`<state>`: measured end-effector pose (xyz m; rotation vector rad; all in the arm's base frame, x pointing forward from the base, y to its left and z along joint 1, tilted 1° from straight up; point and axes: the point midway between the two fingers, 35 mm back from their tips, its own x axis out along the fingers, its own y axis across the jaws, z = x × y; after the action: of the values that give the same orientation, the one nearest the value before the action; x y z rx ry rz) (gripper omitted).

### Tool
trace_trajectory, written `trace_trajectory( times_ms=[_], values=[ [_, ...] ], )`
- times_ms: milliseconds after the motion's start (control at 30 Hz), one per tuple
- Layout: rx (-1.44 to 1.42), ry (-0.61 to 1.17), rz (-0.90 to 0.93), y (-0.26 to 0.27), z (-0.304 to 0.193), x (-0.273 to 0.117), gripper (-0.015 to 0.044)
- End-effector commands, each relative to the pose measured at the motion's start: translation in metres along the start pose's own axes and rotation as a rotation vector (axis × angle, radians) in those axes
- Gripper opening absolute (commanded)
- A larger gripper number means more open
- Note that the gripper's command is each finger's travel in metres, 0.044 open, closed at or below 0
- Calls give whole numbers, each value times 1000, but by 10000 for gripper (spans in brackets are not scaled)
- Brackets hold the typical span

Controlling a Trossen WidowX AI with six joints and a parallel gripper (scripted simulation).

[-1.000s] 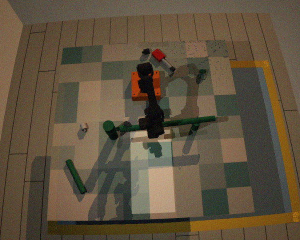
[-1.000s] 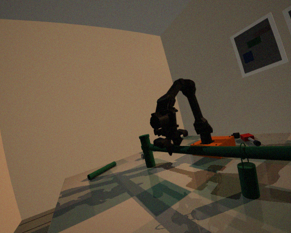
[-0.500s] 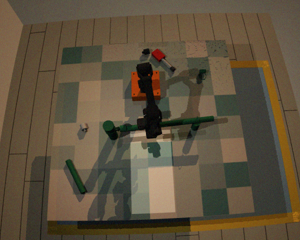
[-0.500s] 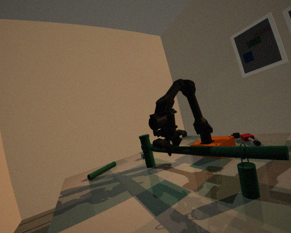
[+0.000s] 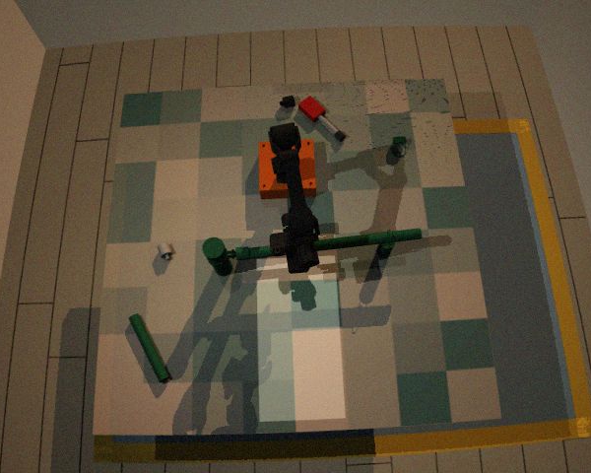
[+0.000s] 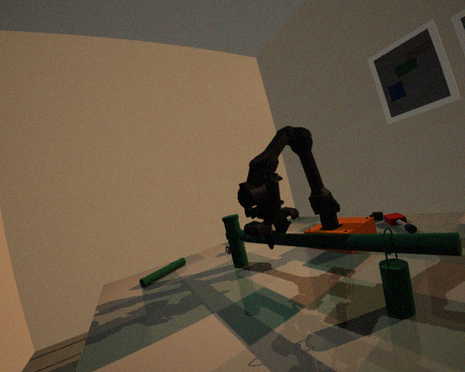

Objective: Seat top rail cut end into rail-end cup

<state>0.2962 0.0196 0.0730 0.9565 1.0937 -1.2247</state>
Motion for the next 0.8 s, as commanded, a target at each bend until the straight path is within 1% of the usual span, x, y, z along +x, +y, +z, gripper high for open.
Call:
trace_trajectory(
  times_ms=[0, 767],
  values=[
    [2, -19, 5, 0, 7, -2, 0],
    [0, 0, 0, 0, 0, 0, 0]
  ],
)
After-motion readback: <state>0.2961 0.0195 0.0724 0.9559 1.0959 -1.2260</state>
